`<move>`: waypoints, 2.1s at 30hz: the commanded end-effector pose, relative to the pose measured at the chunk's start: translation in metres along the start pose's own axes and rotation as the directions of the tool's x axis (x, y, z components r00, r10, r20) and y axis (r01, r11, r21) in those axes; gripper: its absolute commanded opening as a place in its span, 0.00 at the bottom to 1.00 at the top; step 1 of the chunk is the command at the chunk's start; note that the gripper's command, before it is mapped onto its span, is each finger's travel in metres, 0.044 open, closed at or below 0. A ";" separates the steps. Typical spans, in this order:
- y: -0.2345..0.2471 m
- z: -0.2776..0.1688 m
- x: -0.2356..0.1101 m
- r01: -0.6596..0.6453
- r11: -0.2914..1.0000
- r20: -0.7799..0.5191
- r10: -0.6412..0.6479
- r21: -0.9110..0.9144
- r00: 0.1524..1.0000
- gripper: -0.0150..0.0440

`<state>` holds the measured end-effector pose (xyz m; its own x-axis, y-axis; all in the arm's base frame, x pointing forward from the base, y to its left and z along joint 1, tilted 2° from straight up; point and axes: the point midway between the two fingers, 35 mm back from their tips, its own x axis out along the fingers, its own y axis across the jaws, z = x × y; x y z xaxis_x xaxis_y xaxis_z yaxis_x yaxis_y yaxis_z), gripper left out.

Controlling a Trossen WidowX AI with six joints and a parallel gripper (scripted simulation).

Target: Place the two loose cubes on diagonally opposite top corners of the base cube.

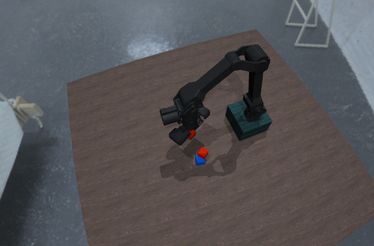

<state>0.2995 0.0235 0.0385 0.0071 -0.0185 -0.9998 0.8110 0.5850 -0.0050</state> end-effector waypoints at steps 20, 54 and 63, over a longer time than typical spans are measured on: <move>0.017 -0.022 -0.033 -0.006 0.915 0.004 0.008 -0.404 1.000 0.43; 0.065 -0.095 -0.024 -0.003 -0.062 -0.004 0.012 -0.998 1.000 0.43; 0.064 -0.095 0.003 -0.003 -0.070 -0.003 0.012 -0.998 1.000 0.43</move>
<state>0.2974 0.1383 0.0442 0.0261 -0.0063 -0.9996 -0.6361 0.7713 -0.0215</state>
